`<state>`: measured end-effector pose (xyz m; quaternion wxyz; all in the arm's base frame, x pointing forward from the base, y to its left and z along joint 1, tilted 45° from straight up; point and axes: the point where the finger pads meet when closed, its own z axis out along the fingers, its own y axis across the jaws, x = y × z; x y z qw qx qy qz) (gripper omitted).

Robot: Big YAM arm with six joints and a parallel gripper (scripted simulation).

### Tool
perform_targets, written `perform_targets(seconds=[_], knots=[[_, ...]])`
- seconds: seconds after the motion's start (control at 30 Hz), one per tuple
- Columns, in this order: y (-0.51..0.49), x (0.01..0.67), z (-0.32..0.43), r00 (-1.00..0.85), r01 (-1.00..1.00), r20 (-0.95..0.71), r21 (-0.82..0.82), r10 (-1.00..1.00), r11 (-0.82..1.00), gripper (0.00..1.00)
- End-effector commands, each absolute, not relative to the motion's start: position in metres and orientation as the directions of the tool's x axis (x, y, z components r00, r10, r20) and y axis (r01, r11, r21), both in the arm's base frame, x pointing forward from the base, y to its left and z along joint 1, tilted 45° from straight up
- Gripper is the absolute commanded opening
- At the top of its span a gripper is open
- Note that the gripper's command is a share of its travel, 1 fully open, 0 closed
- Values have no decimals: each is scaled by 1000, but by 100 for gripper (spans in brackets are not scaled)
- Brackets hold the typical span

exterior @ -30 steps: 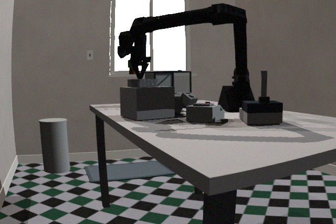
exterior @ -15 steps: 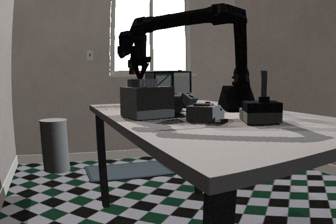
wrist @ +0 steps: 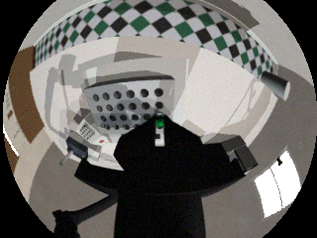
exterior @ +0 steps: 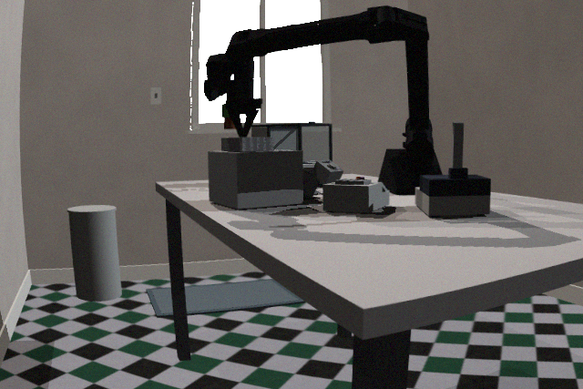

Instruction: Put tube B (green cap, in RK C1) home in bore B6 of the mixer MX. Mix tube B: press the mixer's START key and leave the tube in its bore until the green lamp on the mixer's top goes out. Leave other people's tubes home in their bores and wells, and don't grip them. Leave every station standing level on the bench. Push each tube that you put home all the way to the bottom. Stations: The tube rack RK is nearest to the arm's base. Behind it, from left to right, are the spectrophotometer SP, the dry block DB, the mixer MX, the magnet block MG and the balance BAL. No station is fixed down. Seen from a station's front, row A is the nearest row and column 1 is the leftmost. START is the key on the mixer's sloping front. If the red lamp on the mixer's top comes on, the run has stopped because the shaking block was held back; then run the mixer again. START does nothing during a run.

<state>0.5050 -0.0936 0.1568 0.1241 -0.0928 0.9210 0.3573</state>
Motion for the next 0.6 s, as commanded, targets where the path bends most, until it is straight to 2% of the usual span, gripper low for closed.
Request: perform_targets(seconds=[0.0, 0.57], knots=[[-67, 513, 154, -947, -291, -301, 640, -116, 711, 9], [-66, 514, 151, -948, -288, -298, 642, -116, 710, 9]])
